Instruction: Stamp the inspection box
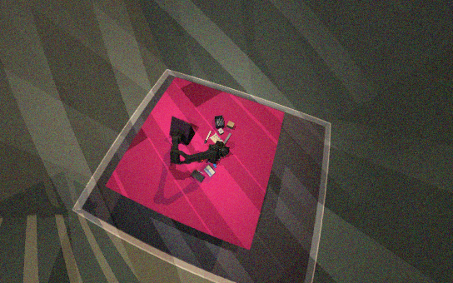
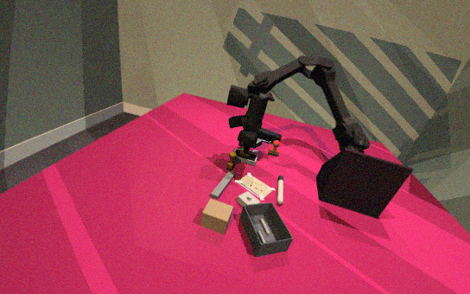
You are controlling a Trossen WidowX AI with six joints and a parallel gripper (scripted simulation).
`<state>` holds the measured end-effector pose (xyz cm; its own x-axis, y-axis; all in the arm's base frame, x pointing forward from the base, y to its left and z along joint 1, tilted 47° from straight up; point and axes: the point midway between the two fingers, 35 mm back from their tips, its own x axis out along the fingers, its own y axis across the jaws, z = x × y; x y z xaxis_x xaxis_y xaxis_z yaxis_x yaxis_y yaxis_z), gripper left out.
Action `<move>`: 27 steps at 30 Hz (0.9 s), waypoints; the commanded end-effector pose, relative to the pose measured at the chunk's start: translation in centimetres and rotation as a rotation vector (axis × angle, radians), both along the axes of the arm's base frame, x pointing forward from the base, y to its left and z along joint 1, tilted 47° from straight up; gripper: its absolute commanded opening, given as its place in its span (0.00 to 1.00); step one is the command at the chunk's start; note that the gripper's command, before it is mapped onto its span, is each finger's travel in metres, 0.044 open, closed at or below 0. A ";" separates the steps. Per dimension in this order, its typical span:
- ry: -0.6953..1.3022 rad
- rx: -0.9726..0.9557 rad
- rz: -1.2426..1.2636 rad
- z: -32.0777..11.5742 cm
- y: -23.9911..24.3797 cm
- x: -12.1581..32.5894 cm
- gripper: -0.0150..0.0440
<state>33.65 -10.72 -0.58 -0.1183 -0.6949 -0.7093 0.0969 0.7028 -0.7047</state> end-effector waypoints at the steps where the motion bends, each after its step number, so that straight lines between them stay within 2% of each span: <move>1: 0.002 -0.004 -0.003 -0.1 -0.3 -0.1 0.25; 27: 0.002 -0.004 -0.003 0.4 0.2 0.0 0.25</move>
